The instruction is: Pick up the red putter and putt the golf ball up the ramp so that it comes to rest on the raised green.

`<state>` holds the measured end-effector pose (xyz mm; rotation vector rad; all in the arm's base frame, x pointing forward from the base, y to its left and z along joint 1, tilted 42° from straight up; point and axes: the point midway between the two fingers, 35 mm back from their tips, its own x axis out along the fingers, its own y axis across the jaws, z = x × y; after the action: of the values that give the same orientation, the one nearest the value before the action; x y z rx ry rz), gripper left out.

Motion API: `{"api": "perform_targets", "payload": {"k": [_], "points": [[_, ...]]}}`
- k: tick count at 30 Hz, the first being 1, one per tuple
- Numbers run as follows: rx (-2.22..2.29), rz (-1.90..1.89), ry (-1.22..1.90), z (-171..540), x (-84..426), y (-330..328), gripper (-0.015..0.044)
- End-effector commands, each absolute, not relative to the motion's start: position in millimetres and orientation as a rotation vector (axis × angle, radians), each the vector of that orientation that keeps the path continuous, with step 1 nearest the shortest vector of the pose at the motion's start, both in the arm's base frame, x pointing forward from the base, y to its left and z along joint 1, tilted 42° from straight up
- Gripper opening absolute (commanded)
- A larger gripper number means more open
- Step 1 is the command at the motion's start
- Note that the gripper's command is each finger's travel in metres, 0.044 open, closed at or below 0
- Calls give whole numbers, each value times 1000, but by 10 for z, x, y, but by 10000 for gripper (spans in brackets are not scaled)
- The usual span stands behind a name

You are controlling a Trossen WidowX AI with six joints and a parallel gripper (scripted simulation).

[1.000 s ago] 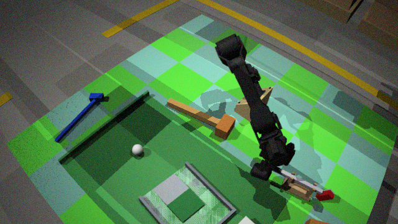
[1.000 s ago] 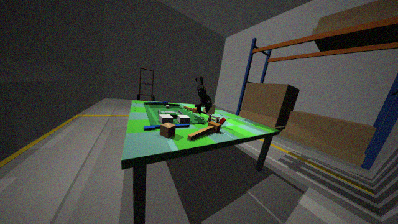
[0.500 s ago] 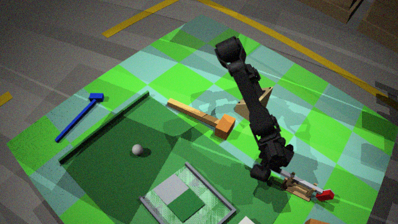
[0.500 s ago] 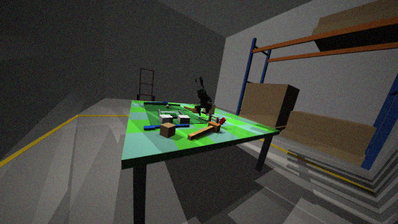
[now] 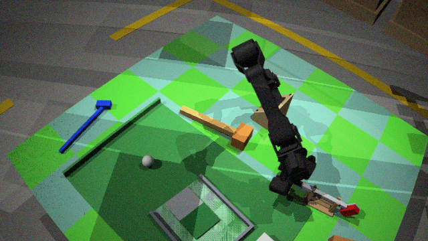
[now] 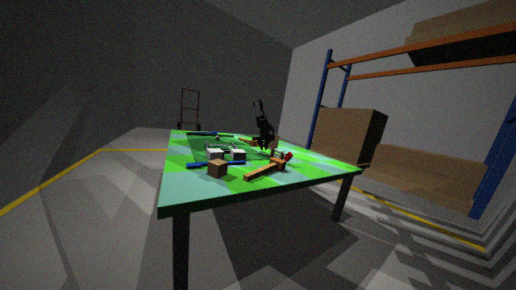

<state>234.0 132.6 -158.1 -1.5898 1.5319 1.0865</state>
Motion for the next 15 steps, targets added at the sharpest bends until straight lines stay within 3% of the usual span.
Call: {"api": "perform_targets", "payload": {"k": [1,9,15], "points": [[-1590,1086,1532,-1581,2340,1326,72],[-1590,1086,1532,-1581,2340,1326,0],[-1587,1089,1531,-1415,2367,1503,0]]}}
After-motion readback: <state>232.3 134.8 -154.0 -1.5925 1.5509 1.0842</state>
